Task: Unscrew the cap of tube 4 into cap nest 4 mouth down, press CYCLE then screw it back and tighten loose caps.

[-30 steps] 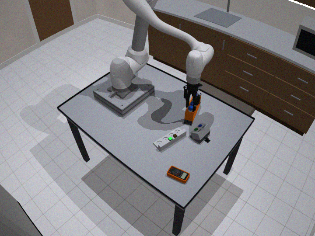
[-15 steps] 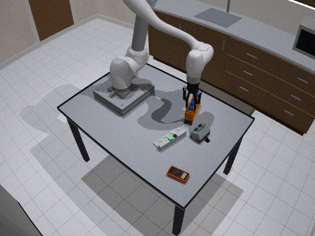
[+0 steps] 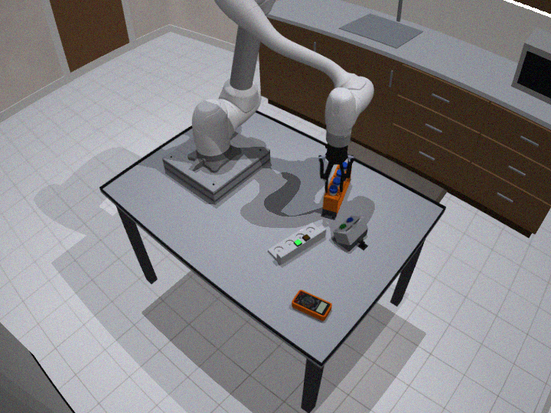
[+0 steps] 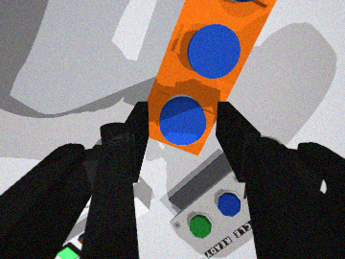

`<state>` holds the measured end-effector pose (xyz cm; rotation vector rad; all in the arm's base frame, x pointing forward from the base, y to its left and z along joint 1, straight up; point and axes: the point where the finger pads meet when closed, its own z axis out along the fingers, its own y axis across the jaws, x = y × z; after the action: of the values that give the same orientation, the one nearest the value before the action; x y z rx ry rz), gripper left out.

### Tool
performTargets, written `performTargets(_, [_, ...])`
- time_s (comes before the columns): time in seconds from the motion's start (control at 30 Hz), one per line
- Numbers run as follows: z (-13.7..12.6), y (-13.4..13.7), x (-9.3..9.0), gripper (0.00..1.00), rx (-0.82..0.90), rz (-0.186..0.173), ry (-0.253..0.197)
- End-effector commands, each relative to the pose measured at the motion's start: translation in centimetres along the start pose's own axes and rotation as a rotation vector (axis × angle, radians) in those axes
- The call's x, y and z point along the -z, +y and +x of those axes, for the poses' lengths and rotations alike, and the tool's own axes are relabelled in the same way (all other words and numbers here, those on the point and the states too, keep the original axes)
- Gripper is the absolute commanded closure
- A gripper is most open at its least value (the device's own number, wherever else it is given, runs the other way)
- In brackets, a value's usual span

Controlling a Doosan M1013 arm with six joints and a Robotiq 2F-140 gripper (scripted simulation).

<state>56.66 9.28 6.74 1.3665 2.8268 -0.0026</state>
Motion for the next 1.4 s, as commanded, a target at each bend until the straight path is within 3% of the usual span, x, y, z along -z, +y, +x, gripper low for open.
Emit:
performTargets(0.0, [-0.01, 0.03, 0.06, 0.70, 0.003, -0.002, 0.002])
performTargets(0.47, [-0.01, 0.03, 0.06, 0.70, 0.003, -0.002, 0.002])
performTargets(1.37, [-0.02, 0.02, 0.02, 0.70, -0.783, -0.001, 0.002])
